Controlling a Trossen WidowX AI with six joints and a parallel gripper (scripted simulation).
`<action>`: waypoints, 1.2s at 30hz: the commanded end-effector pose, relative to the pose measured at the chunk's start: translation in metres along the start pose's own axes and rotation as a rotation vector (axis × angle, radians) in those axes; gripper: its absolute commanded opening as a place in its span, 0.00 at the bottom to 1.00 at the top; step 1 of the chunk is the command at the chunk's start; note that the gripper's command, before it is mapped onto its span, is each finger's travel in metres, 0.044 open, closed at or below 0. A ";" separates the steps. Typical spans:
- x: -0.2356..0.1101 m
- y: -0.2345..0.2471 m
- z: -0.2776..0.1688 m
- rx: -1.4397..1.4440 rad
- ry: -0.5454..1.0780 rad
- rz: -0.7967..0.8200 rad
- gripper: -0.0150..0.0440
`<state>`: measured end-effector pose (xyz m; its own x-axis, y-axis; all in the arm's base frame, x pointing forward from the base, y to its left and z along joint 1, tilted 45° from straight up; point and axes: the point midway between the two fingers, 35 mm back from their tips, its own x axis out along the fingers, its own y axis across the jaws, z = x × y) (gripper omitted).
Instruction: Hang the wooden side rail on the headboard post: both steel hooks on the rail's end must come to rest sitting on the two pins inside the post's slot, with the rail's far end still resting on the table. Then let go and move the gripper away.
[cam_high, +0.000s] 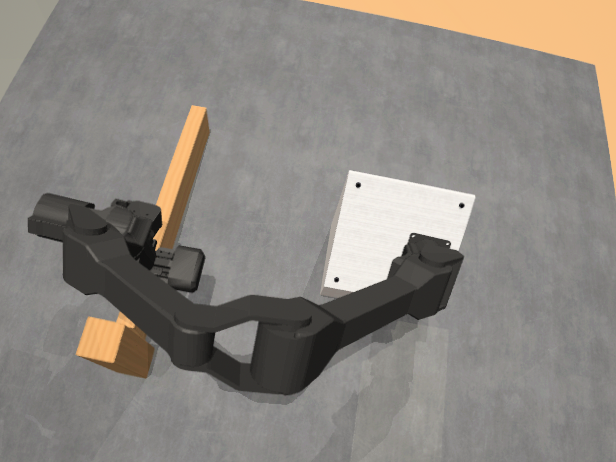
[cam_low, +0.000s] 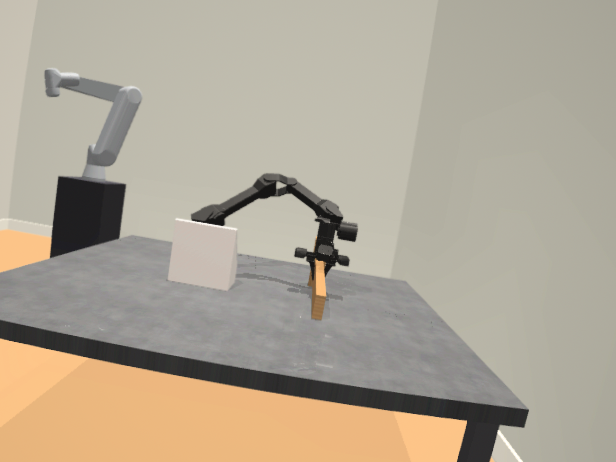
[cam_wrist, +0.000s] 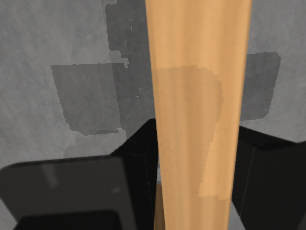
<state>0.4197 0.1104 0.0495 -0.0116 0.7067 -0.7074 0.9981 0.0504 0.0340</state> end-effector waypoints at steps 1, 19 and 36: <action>-0.004 0.002 -0.001 0.001 0.002 0.010 0.25; -0.004 0.001 -0.003 0.001 0.002 0.010 0.25; -0.003 0.002 -0.005 0.001 0.002 0.010 0.25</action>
<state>0.4196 0.1129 0.0519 -0.0114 0.7068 -0.7073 0.9982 0.0496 0.0334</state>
